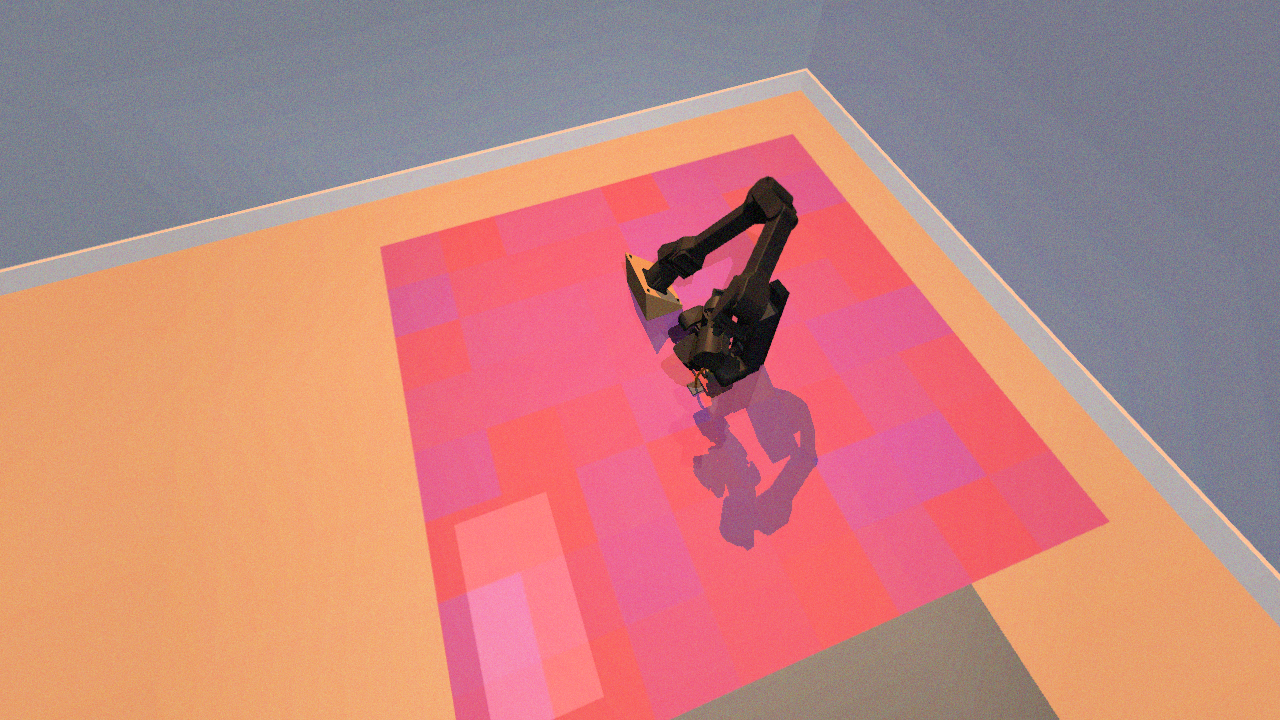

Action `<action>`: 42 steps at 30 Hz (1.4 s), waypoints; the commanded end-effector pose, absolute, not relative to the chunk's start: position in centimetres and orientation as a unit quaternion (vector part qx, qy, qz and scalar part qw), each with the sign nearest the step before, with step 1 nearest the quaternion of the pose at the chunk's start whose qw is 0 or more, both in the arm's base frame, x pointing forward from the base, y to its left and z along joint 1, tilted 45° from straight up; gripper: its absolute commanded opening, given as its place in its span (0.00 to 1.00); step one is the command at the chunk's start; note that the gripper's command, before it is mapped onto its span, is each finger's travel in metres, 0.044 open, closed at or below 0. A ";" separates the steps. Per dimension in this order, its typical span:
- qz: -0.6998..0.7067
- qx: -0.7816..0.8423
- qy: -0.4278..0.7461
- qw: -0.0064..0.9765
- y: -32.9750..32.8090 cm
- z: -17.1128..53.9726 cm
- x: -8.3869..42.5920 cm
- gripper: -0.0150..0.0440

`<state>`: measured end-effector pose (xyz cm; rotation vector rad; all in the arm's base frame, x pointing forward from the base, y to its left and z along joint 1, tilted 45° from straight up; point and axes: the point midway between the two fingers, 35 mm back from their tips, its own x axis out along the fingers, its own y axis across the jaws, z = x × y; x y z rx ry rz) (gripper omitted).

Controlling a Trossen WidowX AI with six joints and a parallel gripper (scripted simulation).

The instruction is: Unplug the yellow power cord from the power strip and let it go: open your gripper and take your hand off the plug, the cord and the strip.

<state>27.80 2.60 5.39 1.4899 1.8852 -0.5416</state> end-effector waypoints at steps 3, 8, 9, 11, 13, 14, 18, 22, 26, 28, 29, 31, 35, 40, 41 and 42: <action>-0.207 0.570 0.723 0.330 3.5 6.3 27.3 0.53; -0.207 0.570 0.723 0.330 3.8 6.5 27.2 0.53; -0.207 0.570 0.723 0.330 3.8 6.5 27.2 0.53; -0.207 0.570 0.723 0.330 3.8 6.5 27.2 0.53; -0.207 0.570 0.723 0.330 3.9 6.5 27.2 0.53; -0.207 0.570 0.723 0.330 3.9 6.4 27.1 0.53; -0.207 0.570 0.723 0.330 4.2 6.1 27.1 0.53; -0.207 0.571 0.723 0.330 4.6 5.7 27.0 0.53; -0.207 0.571 0.723 0.330 4.6 5.7 27.0 0.53; -0.207 0.570 0.723 0.331 4.4 5.8 27.1 0.48; -0.207 0.570 0.723 0.331 4.4 5.8 27.1 0.44; -0.207 0.570 0.723 0.331 4.4 5.8 27.1 0.35; -0.207 0.570 0.723 0.331 4.4 5.8 27.1 0.30; -0.207 0.570 0.723 0.331 4.4 5.8 27.1 0.25; -0.207 0.570 0.723 0.331 4.4 5.7 27.1 0.25; -0.207 0.570 0.723 0.331 4.3 5.7 27.2 0.25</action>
